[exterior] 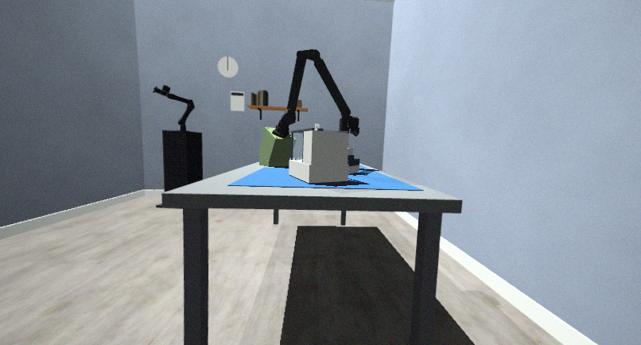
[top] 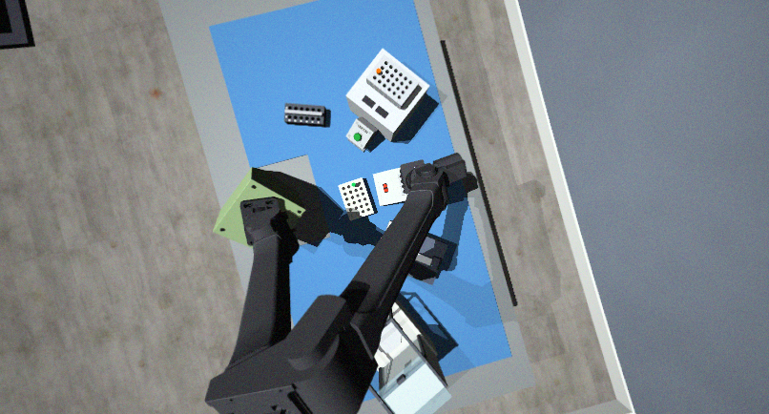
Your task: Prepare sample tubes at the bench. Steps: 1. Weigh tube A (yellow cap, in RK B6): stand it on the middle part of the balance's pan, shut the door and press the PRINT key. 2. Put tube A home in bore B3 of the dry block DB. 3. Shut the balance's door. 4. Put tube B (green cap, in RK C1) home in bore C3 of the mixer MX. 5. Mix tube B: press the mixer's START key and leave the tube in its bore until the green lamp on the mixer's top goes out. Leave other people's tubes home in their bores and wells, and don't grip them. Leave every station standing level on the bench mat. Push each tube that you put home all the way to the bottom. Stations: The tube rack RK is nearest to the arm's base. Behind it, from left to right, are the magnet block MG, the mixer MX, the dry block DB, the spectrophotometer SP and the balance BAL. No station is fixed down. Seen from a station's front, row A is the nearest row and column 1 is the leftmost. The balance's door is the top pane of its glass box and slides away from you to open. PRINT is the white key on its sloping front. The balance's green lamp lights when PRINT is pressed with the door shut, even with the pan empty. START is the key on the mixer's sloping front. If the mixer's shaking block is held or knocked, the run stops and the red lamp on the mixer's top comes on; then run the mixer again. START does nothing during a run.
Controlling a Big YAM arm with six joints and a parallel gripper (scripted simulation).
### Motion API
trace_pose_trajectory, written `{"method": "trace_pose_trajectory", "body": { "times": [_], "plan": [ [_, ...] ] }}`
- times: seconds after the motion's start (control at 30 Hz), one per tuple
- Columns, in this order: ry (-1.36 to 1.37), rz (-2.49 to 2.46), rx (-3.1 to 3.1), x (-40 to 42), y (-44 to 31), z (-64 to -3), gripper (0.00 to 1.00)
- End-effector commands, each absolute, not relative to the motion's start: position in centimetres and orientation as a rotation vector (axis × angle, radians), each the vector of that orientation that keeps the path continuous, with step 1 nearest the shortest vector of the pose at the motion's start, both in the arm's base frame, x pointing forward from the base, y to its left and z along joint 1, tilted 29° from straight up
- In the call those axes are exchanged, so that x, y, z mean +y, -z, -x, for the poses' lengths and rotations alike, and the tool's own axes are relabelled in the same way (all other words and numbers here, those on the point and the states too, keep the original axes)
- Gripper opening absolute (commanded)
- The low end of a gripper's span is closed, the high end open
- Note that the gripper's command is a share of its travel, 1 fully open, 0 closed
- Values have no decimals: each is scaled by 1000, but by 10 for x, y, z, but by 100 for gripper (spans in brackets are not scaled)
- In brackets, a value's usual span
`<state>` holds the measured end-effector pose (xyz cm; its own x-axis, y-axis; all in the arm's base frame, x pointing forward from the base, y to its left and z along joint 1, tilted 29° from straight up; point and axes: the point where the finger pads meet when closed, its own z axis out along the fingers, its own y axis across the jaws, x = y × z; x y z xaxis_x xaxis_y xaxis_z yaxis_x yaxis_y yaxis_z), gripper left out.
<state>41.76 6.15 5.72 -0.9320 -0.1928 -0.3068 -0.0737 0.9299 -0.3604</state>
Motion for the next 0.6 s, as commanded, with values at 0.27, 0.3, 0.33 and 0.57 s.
{"method": "trace_pose_trajectory", "body": {
  "times": [0.27,0.3,0.33,0.57],
  "plan": [
    [470,122,2714,57,-66,-421,9],
    [472,124,2717,57,-64,-421,9],
    [472,124,2717,57,-64,-421,9],
    [470,131,2712,56,-67,-420,9]
  ]
}}
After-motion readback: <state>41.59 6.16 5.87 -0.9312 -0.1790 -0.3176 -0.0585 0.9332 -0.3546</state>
